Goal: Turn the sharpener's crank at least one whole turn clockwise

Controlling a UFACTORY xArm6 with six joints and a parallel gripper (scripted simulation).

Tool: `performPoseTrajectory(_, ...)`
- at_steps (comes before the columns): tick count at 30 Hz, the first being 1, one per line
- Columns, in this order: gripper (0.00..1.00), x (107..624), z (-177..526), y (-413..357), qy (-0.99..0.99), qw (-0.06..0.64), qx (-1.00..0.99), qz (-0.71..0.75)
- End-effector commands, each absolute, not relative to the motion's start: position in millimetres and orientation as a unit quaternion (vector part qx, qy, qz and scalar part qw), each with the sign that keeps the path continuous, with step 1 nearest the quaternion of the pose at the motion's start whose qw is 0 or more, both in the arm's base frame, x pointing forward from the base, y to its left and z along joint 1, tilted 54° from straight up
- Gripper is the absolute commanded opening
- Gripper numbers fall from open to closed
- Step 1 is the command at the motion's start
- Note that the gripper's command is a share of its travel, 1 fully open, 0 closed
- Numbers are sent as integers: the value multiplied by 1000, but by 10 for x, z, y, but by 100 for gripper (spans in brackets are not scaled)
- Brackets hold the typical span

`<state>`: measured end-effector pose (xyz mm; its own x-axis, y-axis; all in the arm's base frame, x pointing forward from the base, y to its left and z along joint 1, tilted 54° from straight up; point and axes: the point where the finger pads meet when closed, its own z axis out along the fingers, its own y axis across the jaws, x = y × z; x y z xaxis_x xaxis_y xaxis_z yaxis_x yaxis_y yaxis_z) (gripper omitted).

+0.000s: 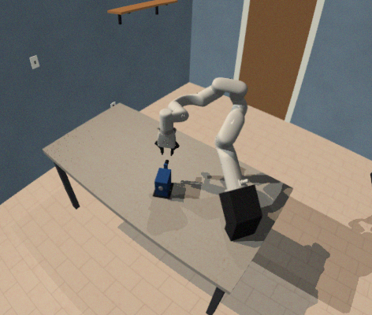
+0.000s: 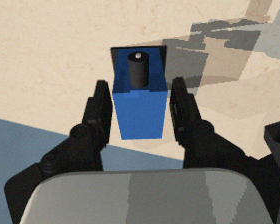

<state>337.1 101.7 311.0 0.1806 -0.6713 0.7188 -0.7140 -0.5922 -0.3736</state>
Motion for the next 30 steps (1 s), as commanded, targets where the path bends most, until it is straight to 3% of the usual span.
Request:
performPoseTrajectory(1, 54, 3421, 3076, 993, -451, 22, 768, 454)
performPoseTrajectory(30, 54, 3610, 2907, 873, -451, 22, 768, 454)
